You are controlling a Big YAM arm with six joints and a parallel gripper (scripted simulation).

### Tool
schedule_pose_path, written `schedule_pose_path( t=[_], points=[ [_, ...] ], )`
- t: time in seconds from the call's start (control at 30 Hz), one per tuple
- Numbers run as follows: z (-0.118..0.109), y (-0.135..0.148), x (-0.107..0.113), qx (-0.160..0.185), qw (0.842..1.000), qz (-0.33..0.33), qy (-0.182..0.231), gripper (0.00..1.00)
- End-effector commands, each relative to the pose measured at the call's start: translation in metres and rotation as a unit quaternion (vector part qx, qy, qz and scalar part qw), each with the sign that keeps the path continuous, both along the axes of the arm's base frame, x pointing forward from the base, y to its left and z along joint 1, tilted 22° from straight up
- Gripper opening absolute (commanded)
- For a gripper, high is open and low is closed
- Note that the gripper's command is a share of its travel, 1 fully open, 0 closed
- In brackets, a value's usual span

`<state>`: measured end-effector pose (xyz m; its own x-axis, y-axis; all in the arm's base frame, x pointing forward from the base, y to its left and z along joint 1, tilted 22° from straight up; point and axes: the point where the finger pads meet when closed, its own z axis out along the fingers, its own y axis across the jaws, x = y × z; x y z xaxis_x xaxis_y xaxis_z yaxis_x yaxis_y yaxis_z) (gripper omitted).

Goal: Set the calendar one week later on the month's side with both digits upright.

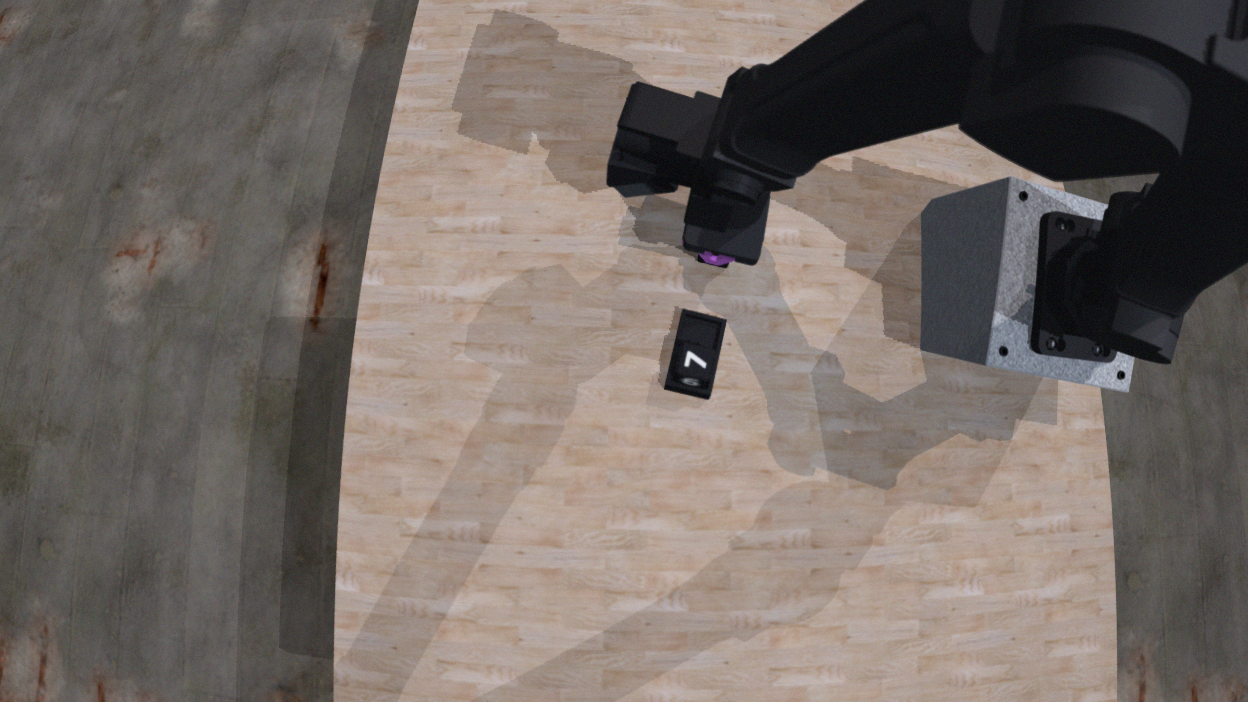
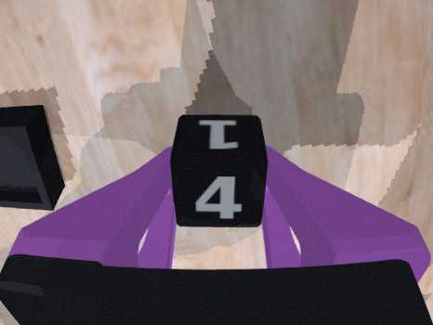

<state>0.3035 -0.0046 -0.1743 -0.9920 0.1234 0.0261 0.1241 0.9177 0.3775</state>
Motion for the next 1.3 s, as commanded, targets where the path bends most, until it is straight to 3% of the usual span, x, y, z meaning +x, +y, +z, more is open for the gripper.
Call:
schedule_pose_path(
  t=[0.0,1.27],
  points=[
    [-0.0017,-0.0014,0.0142,-0.002,1.000,0.005,-0.015,0.26],
    [-0.0010,-0.0005,0.0158,-0.002,1.000,0.002,-0.015,0.26]
  ],
)
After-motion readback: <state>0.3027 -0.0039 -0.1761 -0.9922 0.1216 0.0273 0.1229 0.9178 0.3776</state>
